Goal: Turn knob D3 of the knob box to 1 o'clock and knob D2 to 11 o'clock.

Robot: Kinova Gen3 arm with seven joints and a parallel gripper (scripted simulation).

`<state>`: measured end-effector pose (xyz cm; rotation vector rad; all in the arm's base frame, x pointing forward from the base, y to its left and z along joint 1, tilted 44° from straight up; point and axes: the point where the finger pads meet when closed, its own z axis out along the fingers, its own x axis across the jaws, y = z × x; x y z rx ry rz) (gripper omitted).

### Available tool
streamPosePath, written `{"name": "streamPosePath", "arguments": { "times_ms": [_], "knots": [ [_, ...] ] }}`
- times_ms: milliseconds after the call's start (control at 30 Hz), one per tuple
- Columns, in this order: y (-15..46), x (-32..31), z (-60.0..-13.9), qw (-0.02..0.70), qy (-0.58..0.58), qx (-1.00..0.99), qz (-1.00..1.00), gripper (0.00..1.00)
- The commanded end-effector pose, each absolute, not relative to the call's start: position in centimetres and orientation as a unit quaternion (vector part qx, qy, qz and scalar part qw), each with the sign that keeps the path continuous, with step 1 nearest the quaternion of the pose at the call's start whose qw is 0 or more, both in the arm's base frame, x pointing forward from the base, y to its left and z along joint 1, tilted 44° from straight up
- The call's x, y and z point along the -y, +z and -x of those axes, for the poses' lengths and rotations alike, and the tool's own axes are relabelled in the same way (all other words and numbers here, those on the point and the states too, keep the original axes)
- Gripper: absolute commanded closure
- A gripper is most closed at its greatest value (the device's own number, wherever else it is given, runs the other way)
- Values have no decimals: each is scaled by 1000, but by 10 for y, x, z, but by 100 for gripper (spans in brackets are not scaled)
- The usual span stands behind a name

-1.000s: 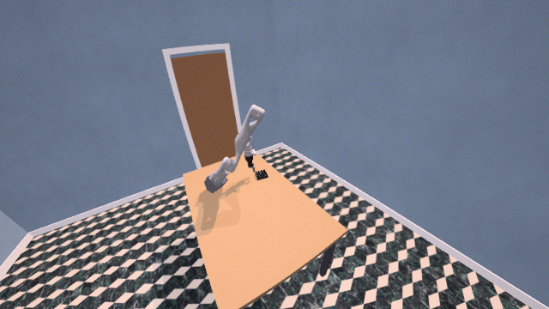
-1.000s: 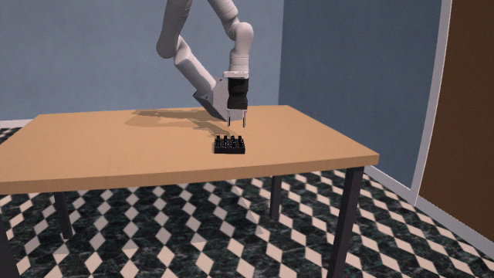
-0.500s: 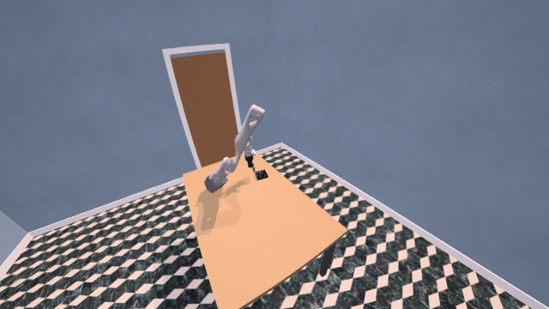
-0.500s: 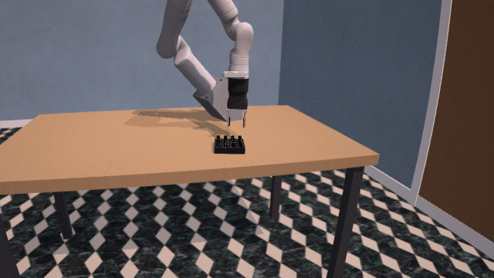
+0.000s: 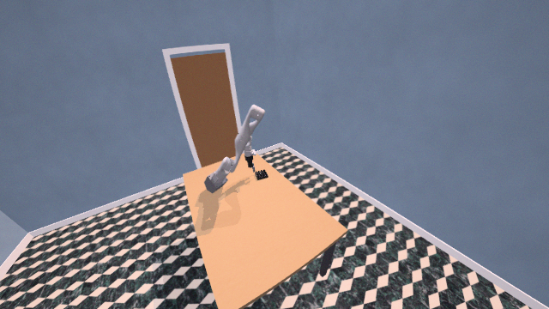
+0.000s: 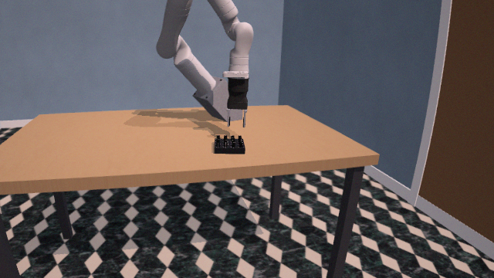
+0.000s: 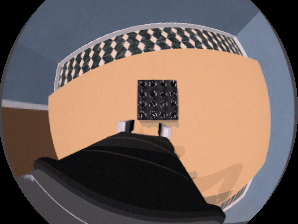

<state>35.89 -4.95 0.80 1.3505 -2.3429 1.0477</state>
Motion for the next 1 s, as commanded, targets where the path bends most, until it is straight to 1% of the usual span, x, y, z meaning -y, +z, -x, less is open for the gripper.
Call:
{"name": "streamPosePath", "arguments": {
  "times_ms": [0, 433, 967],
  "knots": [
    [8, 49, -359, 120, 359, 802, -463, 0],
    [6, 48, -356, 120, 358, 802, -463, 0],
    [-4, 42, -333, 120, 358, 802, -463, 0]
  ]
}}
